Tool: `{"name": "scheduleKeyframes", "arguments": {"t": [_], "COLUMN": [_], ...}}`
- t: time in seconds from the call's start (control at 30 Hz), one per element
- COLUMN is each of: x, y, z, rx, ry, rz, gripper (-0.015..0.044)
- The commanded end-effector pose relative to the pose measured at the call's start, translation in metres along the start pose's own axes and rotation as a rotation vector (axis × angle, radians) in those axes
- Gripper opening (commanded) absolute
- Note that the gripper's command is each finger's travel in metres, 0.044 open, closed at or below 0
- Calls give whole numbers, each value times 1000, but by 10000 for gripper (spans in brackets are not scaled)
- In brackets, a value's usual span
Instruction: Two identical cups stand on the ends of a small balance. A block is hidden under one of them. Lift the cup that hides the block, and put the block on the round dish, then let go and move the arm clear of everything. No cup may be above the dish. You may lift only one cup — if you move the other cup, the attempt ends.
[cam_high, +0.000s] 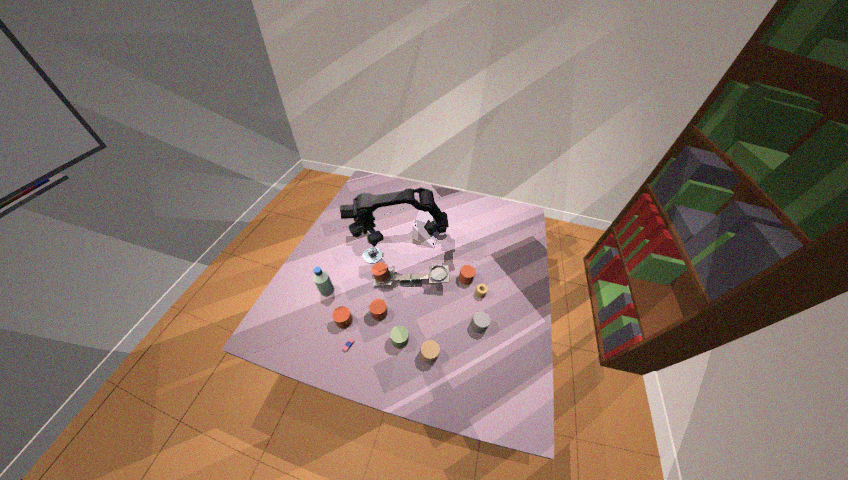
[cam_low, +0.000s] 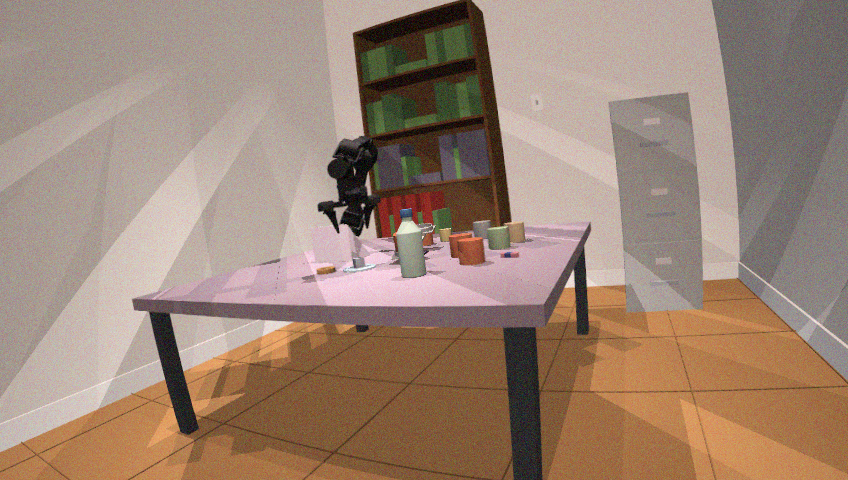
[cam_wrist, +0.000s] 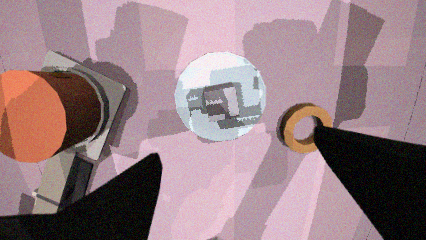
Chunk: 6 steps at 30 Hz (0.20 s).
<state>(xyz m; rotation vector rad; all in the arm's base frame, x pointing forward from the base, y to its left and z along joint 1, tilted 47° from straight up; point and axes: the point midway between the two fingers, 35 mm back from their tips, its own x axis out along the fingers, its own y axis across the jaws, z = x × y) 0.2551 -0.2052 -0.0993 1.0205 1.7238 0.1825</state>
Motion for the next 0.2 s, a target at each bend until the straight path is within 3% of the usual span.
{"name": "scheduleKeyframes", "arguments": {"t": [0.0,0.17], "x": [-4,-4], "y": [2,2], "z": [-1,-1], "rx": [-9,-9], "ry": [6,6], "rz": [-3,-3], "gripper": [440,440]}}
